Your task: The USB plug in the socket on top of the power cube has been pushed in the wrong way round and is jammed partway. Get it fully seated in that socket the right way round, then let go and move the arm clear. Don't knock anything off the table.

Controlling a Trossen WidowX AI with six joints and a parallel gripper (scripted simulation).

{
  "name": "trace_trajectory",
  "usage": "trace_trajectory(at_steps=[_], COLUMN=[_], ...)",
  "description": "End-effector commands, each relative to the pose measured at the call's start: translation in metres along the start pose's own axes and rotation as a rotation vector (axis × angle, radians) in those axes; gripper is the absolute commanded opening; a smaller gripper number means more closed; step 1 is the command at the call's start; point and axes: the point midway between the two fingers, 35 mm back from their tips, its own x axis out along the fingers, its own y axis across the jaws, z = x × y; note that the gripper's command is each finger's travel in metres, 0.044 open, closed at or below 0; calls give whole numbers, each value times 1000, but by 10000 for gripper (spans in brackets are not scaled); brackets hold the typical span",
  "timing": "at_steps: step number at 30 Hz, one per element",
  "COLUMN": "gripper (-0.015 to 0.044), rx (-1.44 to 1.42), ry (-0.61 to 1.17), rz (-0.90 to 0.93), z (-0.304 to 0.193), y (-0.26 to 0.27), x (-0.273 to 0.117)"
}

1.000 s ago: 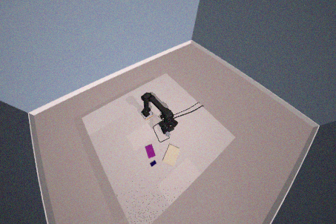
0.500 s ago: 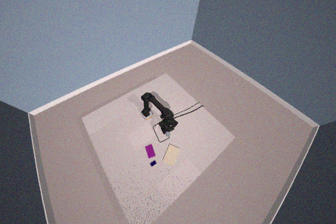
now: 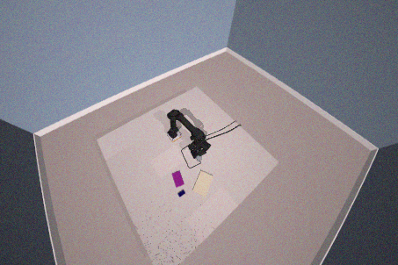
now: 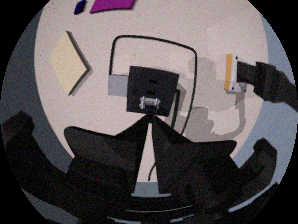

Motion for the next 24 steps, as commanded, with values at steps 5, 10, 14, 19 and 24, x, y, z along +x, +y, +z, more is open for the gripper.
trace_trajectory(at_steps=[5,10,14,19,24], gripper=[0,0,0,0,0], rx=[6,8,10,11,11], ry=[9,11,13,14,14], rz=[3,3,3,3,3], z=[-1,-2,-2,-2,-2], y=[0,0,0,0,0], x=[0,1,2,2,3])
